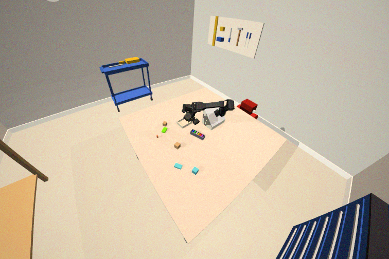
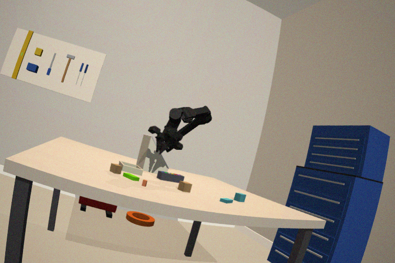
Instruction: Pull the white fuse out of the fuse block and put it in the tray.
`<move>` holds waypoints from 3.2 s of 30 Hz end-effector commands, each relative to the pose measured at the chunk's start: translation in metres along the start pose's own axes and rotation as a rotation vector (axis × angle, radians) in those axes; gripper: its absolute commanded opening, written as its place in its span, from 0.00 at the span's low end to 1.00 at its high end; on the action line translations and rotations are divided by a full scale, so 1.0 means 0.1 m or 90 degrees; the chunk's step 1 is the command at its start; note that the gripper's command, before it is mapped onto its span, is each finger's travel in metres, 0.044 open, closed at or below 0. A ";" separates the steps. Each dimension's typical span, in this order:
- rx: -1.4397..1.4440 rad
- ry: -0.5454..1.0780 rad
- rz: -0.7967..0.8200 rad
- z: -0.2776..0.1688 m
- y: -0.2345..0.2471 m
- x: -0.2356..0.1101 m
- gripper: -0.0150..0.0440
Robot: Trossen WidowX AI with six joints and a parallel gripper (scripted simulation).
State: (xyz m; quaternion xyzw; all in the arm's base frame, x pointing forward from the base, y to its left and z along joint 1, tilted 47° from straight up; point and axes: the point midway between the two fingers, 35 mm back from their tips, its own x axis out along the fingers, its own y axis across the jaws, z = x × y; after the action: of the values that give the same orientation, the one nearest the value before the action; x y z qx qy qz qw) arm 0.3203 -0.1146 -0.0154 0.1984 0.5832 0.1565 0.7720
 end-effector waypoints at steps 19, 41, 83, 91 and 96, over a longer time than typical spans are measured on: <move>-0.108 0.079 0.200 -0.27 1.04 0.26 0.38; -0.108 0.079 0.200 -0.30 1.13 0.46 0.38; -0.111 0.079 0.198 -0.32 1.16 0.57 0.30; -0.111 0.079 0.198 -0.32 1.16 0.57 0.25; -0.111 0.079 0.198 -0.31 1.15 0.55 0.25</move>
State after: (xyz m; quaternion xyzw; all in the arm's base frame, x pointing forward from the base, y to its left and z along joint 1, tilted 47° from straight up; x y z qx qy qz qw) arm 0.3040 0.0168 -0.0136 0.2104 0.5769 0.3345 0.7148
